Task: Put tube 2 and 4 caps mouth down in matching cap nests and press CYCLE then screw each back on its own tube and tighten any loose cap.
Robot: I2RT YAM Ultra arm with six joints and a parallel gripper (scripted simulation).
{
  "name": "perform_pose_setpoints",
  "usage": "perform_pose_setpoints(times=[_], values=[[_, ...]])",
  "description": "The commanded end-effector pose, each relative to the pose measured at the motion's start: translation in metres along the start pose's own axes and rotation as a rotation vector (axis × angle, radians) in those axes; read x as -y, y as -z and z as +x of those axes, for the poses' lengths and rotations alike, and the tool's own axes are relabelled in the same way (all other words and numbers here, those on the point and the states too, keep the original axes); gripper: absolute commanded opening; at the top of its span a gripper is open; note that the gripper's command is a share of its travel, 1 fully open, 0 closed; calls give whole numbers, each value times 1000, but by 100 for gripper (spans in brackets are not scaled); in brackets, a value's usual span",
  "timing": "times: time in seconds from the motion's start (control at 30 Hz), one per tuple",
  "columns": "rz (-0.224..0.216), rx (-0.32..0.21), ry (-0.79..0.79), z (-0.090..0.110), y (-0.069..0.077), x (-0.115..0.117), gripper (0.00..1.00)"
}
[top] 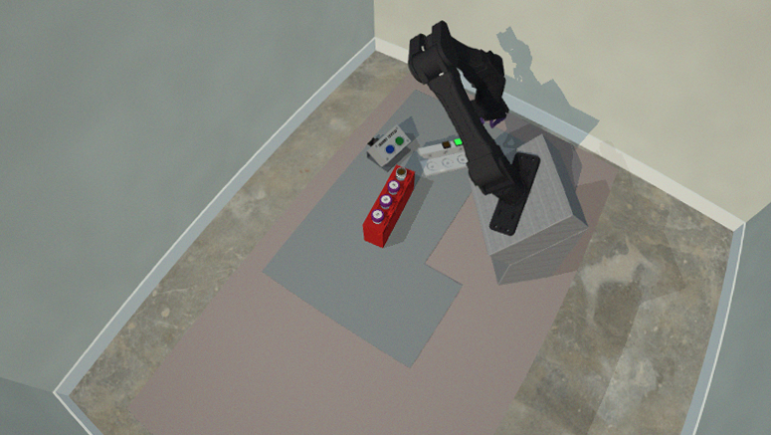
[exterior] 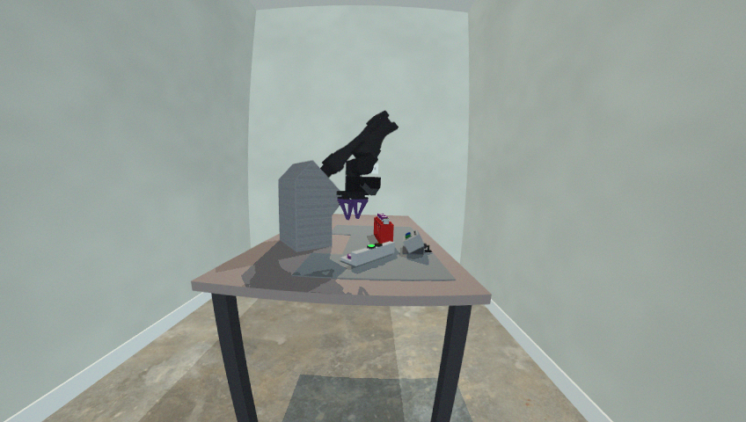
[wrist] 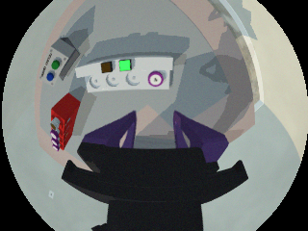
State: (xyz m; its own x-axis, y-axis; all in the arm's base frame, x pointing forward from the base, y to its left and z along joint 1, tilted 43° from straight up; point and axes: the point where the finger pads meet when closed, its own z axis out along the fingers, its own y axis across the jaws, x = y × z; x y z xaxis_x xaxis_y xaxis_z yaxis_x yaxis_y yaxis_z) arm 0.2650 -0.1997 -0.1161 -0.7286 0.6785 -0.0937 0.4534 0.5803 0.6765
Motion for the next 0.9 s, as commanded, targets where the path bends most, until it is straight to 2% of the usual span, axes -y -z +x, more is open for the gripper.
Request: perform_pose_setpoints(times=[0.0,0.4,0.47,0.87], values=[[4,17,-2,-4,-4,3,47],[3,17,-2,-5,-64,3,47],[3,17,-2,-5,-64,3,47],[2,17,-2,-9,-124,3,47]])
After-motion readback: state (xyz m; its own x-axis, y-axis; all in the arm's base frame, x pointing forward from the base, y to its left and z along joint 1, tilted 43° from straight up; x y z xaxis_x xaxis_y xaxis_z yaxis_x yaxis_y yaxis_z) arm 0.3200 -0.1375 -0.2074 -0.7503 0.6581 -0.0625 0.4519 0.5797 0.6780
